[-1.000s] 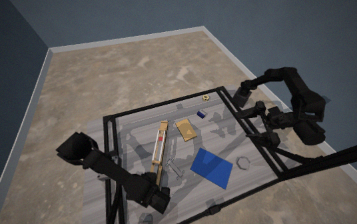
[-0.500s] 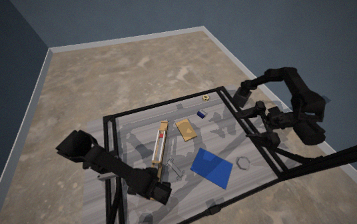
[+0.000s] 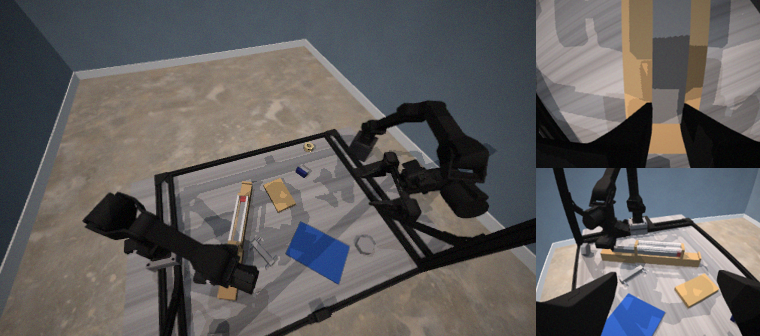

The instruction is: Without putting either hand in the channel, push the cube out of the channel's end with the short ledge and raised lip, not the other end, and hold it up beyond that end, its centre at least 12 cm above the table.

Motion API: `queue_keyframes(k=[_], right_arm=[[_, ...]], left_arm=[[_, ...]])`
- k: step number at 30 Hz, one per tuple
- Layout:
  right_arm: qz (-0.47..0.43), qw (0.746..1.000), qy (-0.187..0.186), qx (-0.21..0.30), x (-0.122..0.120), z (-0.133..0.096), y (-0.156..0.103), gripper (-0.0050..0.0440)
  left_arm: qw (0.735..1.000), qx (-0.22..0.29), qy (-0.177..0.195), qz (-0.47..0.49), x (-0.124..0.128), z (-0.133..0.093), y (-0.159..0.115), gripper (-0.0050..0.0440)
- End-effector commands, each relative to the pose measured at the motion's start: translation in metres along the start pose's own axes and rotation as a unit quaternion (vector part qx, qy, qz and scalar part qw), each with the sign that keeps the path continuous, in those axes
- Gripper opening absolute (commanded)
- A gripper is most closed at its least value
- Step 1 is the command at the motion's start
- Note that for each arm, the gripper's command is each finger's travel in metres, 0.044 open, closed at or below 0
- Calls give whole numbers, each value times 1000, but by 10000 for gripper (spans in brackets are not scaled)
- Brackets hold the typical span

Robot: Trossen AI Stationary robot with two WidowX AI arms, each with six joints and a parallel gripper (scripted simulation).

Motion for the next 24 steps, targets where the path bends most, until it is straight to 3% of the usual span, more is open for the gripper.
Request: queue_keyframes(k=[1, 24], right_arm=[[1, 1000, -1, -2, 0, 0, 1, 400], [1, 1000, -1, -2, 0, 0, 1, 400]], left_arm=[[1000, -1, -1, 0, 0, 0, 7, 40], [1000, -1, -1, 0, -5, 0, 37, 40]])
Point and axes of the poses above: on each arm, the point midway between the two fingers, 35 mm back from their tips, its own z axis out along the fingers, its own x axis across the jaws, y = z × x, the point moved 5 cm from there along -z, back along the fingers, and after that the axes turned 10 degrees about -z, right-handed, at the moved point
